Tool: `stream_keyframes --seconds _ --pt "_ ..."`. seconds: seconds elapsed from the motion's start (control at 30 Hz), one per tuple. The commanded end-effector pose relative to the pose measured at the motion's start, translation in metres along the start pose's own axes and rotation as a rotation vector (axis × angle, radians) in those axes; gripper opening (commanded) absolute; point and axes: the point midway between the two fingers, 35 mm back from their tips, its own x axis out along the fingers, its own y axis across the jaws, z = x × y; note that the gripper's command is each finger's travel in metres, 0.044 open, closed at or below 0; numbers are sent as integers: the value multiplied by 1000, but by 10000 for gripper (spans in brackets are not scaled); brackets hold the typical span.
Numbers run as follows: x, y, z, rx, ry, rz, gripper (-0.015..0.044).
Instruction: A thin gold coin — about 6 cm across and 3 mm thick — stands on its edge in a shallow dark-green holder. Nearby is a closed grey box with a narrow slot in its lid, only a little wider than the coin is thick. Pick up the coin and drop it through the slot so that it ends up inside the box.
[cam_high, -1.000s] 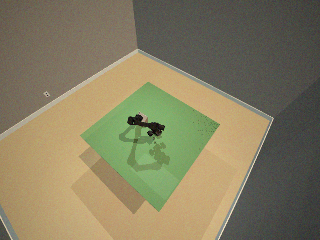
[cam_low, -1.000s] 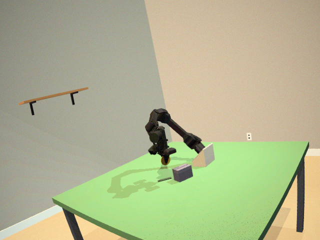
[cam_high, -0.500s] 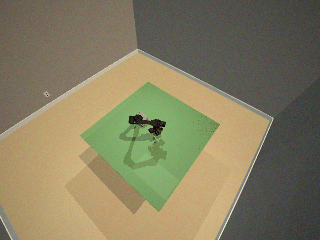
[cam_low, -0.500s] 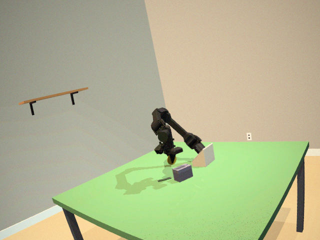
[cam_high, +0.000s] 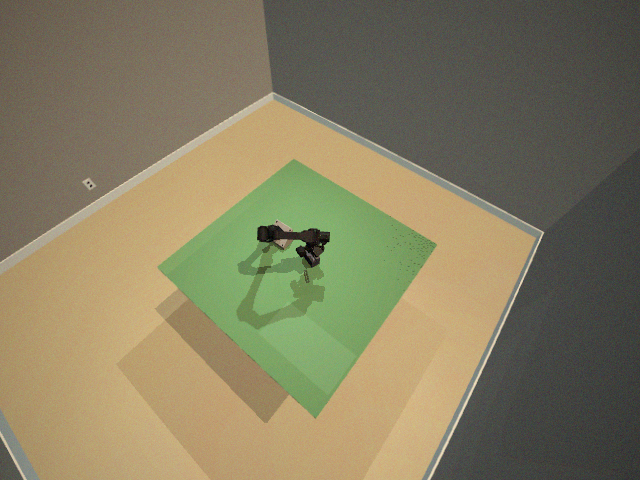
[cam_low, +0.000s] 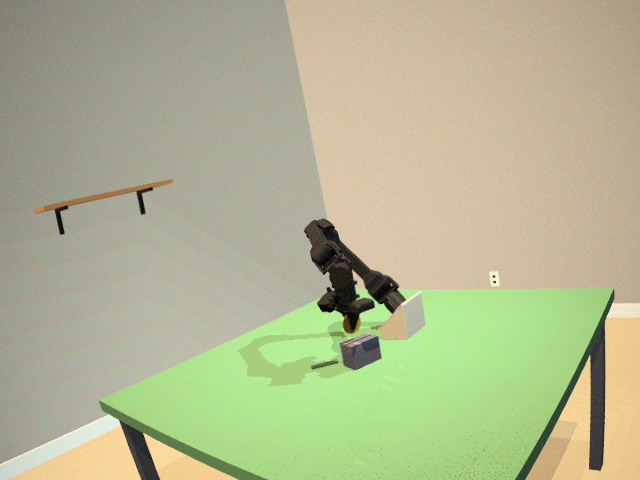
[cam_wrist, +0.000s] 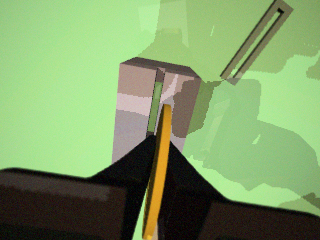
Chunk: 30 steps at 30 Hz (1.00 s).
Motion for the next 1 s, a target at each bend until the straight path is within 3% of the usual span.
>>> stream_keyframes --seconds 0.0,0.97 --pt "3 5 -9 -1 9 -7 0" --pt "5 6 -13 2 1 -2 0"
